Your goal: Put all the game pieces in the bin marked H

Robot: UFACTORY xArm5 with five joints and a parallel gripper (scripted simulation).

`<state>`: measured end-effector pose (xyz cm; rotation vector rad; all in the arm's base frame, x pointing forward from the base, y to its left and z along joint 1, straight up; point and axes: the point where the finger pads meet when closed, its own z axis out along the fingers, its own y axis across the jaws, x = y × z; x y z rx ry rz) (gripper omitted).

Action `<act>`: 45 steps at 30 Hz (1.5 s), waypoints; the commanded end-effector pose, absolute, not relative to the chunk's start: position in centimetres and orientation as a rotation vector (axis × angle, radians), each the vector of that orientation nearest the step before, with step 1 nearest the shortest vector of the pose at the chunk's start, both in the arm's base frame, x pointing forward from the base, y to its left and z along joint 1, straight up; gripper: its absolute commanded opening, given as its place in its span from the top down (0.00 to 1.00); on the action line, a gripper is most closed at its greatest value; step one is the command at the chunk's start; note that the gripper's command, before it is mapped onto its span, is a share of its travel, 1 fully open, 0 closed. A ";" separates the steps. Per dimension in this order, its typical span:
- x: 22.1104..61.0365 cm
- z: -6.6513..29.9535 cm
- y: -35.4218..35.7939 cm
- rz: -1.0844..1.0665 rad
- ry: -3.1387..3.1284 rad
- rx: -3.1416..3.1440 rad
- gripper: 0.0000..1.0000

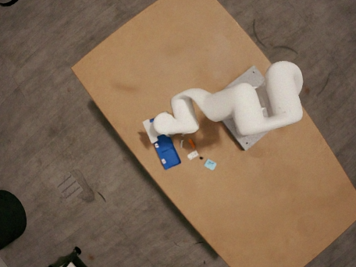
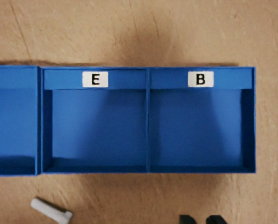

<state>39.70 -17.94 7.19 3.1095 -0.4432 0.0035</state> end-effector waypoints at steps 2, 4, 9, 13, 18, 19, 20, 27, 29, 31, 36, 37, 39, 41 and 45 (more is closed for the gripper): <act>40.7 5.1 -21.4 0.005 -0.438 3.102 0.91; 40.9 4.3 -22.9 0.005 -0.438 3.102 0.91; 41.0 3.9 -23.5 0.005 -0.438 3.102 0.91; 41.0 3.9 -23.5 0.005 -0.438 3.102 0.91; 41.0 3.9 -23.5 0.005 -0.438 3.102 0.91; 41.0 3.9 -23.5 0.005 -0.438 3.102 0.91; 41.0 3.9 -23.5 0.005 -0.438 3.102 0.91; 41.0 3.9 -23.5 0.005 -0.438 3.102 0.91; 41.0 3.9 -23.5 0.005 -0.438 3.102 0.91; 41.0 3.9 -23.5 0.005 -0.438 3.102 0.91; 41.0 3.9 -23.5 0.005 -0.438 3.102 0.91; 41.0 3.9 -23.5 0.005 -0.438 3.102 0.91; 41.0 3.9 -23.5 0.005 -0.438 3.102 0.91; 41.0 3.9 -23.5 0.005 -0.438 3.102 0.91; 41.0 3.9 -23.5 0.005 -0.438 3.102 0.91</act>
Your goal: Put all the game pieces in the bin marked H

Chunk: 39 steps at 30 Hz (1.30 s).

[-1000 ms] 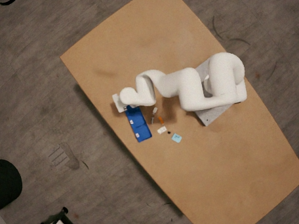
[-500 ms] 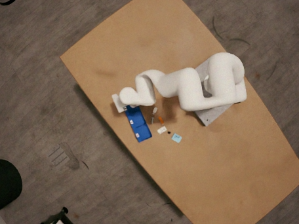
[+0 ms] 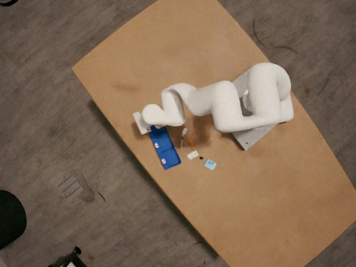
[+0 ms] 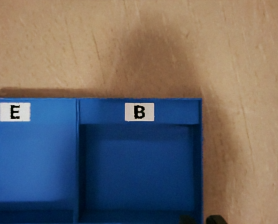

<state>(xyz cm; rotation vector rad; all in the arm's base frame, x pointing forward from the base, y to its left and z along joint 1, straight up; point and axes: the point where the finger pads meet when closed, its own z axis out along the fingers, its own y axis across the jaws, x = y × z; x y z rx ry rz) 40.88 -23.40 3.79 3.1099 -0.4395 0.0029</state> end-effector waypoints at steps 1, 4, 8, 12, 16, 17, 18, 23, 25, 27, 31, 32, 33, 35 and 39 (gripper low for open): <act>41.0 3.9 -23.5 0.005 -0.438 3.102 0.91; 41.0 3.9 -23.5 0.005 -0.438 3.102 0.91; 41.0 3.9 -23.5 0.005 -0.438 3.102 0.91; 41.0 3.9 -23.5 0.005 -0.438 3.102 0.91; 41.0 3.9 -23.5 0.005 -0.438 3.102 0.91; 41.0 3.9 -23.5 0.005 -0.438 3.102 0.91; 41.1 3.9 -23.0 0.005 -0.438 3.102 0.91; 41.7 3.9 -21.1 0.005 -0.438 3.102 0.91; 41.8 3.9 -20.6 0.005 -0.438 3.102 0.91; 42.1 3.9 -19.6 0.005 -0.438 3.102 0.91; 42.7 3.9 -17.7 0.005 -0.438 3.103 0.91; 42.8 3.9 -17.2 0.005 -0.438 3.103 0.91; 43.0 3.9 -16.7 0.005 -0.438 3.103 0.91; 43.2 3.9 -15.8 0.005 -0.439 3.103 0.91; 43.4 3.9 -15.4 0.005 -0.439 3.103 0.91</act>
